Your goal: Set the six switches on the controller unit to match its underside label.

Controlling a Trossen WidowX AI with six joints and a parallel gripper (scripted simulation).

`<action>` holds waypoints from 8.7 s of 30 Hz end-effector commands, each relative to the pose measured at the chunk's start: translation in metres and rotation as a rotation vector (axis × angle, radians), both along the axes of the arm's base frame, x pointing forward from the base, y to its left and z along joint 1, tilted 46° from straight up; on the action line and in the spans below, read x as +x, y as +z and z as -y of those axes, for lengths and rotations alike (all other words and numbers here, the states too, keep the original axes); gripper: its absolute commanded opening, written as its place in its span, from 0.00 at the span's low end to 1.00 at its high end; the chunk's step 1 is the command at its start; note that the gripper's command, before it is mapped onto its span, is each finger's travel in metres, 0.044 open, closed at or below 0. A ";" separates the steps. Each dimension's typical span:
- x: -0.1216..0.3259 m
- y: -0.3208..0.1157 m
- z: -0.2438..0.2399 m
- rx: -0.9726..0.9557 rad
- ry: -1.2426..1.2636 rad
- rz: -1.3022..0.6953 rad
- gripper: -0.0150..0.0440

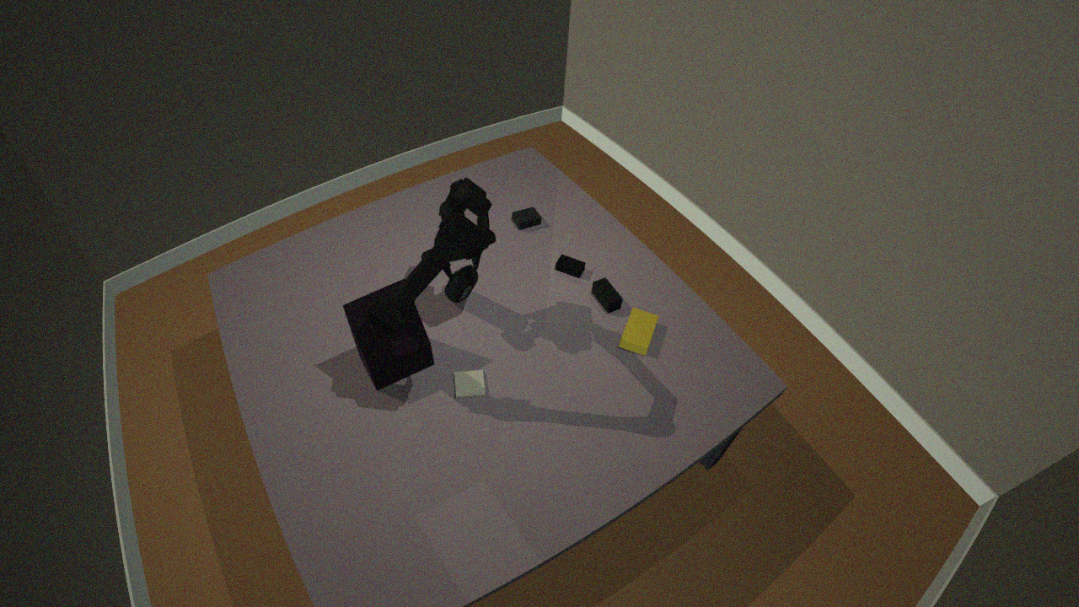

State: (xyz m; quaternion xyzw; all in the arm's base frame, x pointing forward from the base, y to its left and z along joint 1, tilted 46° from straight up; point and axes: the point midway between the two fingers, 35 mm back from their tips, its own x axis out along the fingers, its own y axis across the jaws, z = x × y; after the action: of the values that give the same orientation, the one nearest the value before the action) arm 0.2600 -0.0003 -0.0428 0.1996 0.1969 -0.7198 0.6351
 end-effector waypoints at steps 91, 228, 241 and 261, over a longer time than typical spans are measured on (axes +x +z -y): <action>0.007 -0.053 -0.058 0.116 -0.010 0.024 0.83; 0.009 -0.153 -0.087 0.219 -0.012 0.039 0.83; 0.009 -0.163 -0.086 0.219 -0.012 0.039 0.83; 0.008 -0.178 -0.082 0.219 -0.012 0.039 0.83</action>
State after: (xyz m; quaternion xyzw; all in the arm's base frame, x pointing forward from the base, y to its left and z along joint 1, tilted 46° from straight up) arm 0.2683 0.0839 -0.2187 0.2861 0.2614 -0.6929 0.6081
